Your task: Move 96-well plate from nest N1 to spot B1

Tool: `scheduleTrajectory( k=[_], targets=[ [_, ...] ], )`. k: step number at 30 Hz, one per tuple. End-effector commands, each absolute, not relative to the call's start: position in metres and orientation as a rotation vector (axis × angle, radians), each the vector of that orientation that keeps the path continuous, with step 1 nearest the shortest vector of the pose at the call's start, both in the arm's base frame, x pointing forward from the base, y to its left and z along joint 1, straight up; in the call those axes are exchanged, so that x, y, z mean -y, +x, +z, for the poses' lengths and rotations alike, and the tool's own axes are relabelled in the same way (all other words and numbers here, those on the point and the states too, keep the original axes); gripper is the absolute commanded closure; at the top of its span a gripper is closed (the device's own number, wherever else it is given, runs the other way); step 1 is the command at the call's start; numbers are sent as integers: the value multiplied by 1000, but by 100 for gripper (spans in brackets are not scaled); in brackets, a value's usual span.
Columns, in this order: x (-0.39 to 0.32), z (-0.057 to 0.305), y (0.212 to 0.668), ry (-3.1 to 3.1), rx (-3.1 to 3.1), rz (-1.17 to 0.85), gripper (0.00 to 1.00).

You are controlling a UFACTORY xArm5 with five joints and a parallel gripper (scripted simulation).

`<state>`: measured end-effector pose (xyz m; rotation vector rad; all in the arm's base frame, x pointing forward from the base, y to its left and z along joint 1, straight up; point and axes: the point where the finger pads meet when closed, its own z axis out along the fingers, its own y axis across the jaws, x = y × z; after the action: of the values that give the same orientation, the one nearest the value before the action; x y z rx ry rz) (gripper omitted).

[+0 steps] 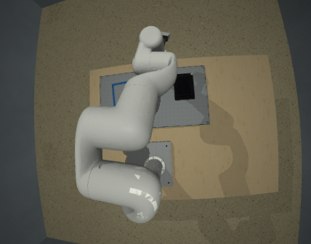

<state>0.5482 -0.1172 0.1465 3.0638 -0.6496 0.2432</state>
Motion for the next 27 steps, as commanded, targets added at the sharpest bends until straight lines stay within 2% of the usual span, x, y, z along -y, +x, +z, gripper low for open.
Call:
scheduleTrajectory(
  k=[1,27],
  targets=[
    [135,141,541,3073,575,215,0],
    [209,110,492,3113,282,73,0]
  ],
)
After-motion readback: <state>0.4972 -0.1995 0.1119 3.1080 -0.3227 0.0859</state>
